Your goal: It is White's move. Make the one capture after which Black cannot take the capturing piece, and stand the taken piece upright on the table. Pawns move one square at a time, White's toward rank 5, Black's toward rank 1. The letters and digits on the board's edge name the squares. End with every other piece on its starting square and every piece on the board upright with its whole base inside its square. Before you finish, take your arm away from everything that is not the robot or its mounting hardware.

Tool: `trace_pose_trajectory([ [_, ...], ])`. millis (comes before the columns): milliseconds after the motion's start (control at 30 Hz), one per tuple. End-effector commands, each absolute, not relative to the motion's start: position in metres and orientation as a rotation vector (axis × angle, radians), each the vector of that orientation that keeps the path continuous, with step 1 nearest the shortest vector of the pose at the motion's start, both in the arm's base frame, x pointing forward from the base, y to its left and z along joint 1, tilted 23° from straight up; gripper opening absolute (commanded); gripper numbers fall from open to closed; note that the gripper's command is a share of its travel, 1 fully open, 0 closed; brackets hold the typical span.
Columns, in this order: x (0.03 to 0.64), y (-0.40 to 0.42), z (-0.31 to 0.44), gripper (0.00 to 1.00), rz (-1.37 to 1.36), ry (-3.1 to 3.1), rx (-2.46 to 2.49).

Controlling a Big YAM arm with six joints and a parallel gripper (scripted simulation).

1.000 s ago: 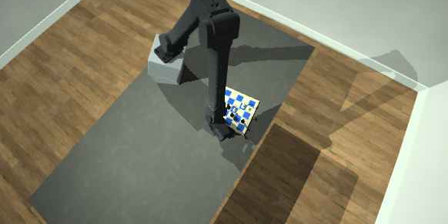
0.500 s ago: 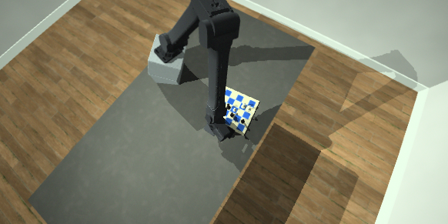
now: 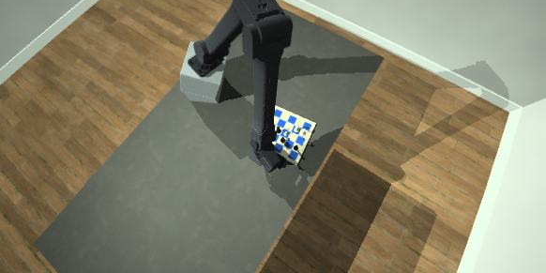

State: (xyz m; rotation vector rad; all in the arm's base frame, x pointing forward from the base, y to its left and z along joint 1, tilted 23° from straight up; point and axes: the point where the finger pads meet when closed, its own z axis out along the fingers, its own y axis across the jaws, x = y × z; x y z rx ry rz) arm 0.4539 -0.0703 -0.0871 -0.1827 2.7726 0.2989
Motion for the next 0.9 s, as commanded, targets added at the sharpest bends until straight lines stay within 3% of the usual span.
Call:
trace_pose_trajectory([
  [0, 0.466, -0.077, -0.076, 0.36, 0.279, 2.741, -0.174],
  [867, 0.433, -0.098, 0.008, 0.36, 0.276, 2.74, -0.185],
])
